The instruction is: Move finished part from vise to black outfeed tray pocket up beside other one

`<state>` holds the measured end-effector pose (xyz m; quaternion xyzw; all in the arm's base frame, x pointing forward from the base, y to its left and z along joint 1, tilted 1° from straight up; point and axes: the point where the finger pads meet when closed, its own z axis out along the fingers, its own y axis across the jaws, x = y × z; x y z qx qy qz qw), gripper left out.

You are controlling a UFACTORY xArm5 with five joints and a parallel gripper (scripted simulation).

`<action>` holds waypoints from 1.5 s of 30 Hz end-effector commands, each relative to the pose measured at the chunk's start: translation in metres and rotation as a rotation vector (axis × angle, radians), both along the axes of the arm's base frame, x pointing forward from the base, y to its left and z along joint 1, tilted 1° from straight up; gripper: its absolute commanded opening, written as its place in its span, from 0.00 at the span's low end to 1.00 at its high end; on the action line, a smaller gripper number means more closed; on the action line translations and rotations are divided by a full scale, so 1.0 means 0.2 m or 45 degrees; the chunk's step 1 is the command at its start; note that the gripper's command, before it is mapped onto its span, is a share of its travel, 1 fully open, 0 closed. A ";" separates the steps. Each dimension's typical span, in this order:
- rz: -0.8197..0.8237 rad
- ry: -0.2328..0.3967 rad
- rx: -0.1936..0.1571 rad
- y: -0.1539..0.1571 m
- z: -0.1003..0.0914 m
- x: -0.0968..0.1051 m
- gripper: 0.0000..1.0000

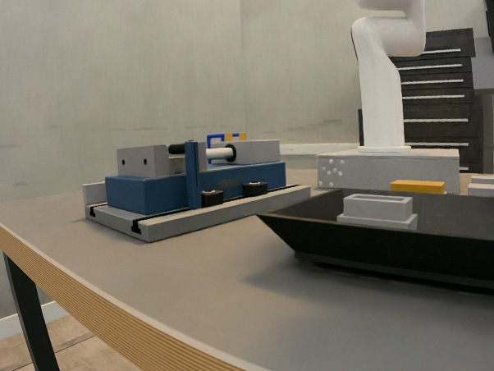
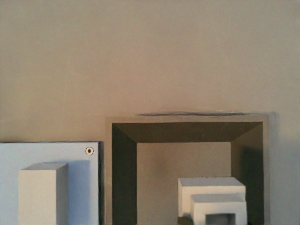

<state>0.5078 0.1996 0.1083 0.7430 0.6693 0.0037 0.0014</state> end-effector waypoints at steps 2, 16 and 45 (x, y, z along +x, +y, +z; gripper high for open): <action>0.000 -0.005 0.002 0.00 0.01 0.01 0.00; 0.000 -0.005 0.002 0.00 0.01 0.01 0.00; 0.003 -0.005 0.002 0.00 -0.08 0.01 0.00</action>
